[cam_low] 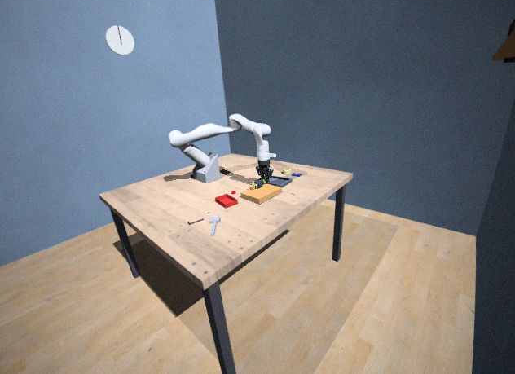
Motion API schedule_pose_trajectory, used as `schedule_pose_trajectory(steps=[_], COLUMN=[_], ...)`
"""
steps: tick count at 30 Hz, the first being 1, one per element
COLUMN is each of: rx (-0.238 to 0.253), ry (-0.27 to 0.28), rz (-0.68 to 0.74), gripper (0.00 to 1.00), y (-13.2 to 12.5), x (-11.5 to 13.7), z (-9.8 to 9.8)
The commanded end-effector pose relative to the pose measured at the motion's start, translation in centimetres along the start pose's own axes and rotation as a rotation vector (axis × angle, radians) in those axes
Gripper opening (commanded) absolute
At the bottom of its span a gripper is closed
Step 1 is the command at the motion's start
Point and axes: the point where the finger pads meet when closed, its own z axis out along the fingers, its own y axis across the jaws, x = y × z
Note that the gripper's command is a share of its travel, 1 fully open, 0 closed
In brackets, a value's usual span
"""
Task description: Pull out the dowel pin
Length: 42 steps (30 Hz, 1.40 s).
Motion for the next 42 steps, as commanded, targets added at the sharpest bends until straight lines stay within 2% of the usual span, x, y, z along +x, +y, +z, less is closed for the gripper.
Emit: schedule_pose_trajectory(steps=[1, 42], rx=[-0.002, -0.002], ry=[0.001, 0.001], rz=[0.000, 0.000], gripper=[0.36, 0.46], y=[0.05, 0.05], x=[0.04, 0.04], z=[-0.13, -0.13])
